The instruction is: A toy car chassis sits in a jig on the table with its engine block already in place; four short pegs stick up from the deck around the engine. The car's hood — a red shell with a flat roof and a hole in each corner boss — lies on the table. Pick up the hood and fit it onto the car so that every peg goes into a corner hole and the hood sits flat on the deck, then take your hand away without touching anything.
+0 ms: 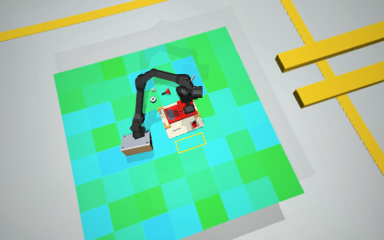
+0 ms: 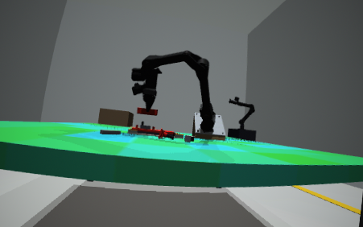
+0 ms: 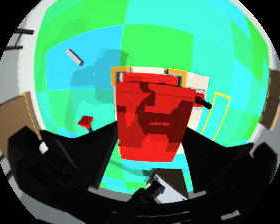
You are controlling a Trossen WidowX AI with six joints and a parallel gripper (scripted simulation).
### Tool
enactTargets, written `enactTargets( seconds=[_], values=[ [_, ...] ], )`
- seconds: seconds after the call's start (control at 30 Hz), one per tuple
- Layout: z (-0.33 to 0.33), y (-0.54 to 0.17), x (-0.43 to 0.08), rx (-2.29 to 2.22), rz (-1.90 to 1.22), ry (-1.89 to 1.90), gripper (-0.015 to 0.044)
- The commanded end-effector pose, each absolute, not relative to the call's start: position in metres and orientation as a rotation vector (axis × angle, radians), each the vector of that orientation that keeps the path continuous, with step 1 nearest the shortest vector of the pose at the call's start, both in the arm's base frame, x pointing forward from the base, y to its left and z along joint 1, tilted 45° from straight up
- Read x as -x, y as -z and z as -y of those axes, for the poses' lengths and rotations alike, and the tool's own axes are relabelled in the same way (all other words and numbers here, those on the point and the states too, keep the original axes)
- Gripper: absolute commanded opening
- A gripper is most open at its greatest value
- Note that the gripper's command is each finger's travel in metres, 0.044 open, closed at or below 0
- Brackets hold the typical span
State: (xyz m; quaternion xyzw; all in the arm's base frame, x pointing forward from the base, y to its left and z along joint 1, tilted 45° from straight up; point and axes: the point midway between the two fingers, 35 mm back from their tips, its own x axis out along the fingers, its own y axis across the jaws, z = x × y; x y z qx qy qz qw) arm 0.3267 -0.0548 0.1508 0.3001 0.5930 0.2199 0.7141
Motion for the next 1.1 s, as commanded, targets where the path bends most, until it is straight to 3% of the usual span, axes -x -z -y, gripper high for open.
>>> enactTargets(
  seconds=[0.0, 1.07],
  values=[
    [0.055, -0.152, -0.328, -0.659, -1.303, -0.494, 0.0000],
    [0.019, -0.116, -0.339, -0.660, -1.302, -0.496, 0.0000]
  ],
)
